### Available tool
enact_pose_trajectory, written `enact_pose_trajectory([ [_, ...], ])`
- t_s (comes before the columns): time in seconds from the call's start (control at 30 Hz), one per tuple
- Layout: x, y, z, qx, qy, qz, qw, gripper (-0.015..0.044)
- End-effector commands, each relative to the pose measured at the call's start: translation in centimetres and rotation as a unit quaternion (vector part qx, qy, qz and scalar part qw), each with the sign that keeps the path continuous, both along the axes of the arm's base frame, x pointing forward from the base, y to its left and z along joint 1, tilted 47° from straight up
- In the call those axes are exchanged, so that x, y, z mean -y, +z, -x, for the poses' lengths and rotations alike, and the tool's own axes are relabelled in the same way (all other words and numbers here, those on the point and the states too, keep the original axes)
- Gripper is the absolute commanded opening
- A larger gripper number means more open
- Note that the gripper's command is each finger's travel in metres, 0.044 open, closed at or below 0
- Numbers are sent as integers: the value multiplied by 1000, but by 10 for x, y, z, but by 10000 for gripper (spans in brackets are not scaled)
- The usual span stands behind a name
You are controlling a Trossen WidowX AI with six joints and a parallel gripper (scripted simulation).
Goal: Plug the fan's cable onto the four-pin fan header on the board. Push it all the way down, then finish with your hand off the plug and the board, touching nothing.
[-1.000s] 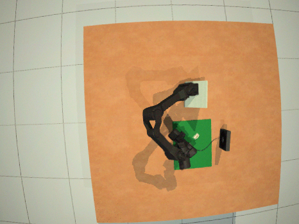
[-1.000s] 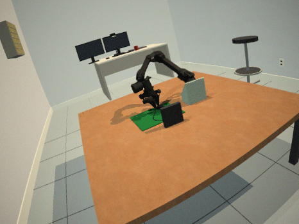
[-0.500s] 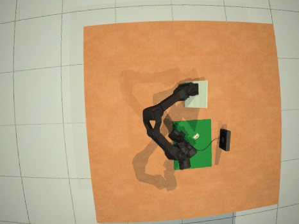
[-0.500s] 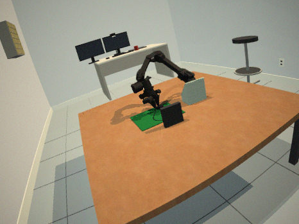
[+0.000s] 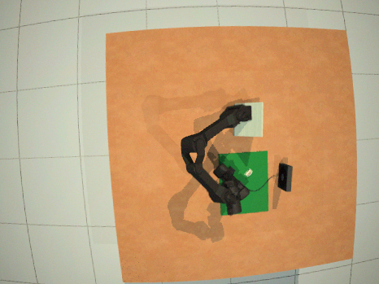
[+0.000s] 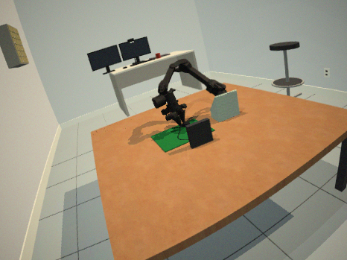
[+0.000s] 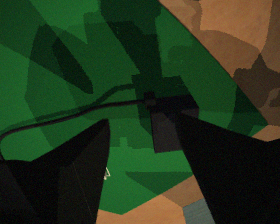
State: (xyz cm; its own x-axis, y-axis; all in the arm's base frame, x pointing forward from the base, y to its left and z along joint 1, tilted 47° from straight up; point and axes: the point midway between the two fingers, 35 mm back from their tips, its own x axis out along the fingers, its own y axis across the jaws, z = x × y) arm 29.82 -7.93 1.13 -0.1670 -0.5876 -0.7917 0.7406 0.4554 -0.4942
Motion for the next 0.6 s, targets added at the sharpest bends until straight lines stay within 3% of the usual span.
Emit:
enact_pose_trajectory([
  [0.0,12,-7,6,-9,-14,3,1000,210],
  [0.57,-4,3,0,2,4,8,1000,205],
])
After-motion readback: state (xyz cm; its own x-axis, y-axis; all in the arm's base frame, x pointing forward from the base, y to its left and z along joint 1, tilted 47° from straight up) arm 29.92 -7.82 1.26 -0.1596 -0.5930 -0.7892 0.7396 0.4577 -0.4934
